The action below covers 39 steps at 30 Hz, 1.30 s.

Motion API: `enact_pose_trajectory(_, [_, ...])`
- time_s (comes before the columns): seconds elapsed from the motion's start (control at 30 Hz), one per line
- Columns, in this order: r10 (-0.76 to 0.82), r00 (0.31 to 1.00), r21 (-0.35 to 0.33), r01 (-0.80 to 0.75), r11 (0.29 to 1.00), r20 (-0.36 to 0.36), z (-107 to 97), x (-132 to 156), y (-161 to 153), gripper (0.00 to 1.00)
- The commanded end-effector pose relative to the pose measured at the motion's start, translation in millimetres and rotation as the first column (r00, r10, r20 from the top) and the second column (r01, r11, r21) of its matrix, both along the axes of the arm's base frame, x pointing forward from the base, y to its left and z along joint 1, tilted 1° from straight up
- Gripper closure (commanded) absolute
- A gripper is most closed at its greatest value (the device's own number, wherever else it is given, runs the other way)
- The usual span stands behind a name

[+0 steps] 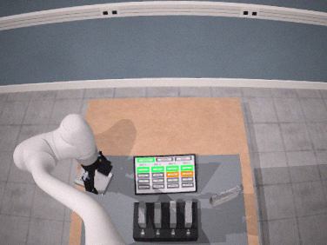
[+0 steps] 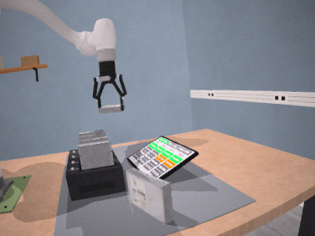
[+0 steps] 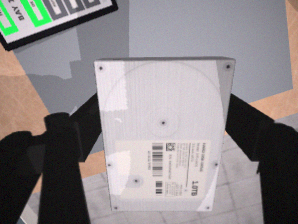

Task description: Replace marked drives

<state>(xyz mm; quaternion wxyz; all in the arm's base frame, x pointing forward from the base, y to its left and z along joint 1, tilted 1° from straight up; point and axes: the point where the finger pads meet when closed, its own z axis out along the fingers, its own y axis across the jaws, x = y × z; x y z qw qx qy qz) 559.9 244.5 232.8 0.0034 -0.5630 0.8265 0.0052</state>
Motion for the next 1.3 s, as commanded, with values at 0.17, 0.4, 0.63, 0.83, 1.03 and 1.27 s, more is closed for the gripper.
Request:
enact_pose_trajectory(0.17, [0.0, 1.0, 0.001, 0.0, 1.0, 0.001, 27.7, 0.3, -0.2, 0.9])
enact_pose_trajectory(0.4, [0.0, 1.0, 0.001, 0.0, 1.0, 0.001, 38.4, 0.3, -0.3, 0.9])
enact_pose_trajectory(0.63, [0.0, 1.0, 0.001, 0.0, 1.0, 0.001, 48.7, 0.3, -0.4, 0.9])
enact_pose_trajectory(0.83, [0.0, 1.0, 0.001, 0.0, 1.0, 0.001, 52.4, 0.3, -0.5, 0.9])
enact_pose_trajectory(1.03, [0.0, 1.0, 0.001, 0.0, 1.0, 0.001, 55.3, 0.3, -0.5, 0.9])
enact_pose_trajectory(1.27, [0.0, 1.0, 0.001, 0.0, 1.0, 0.001, 56.0, 0.3, -0.5, 0.9])
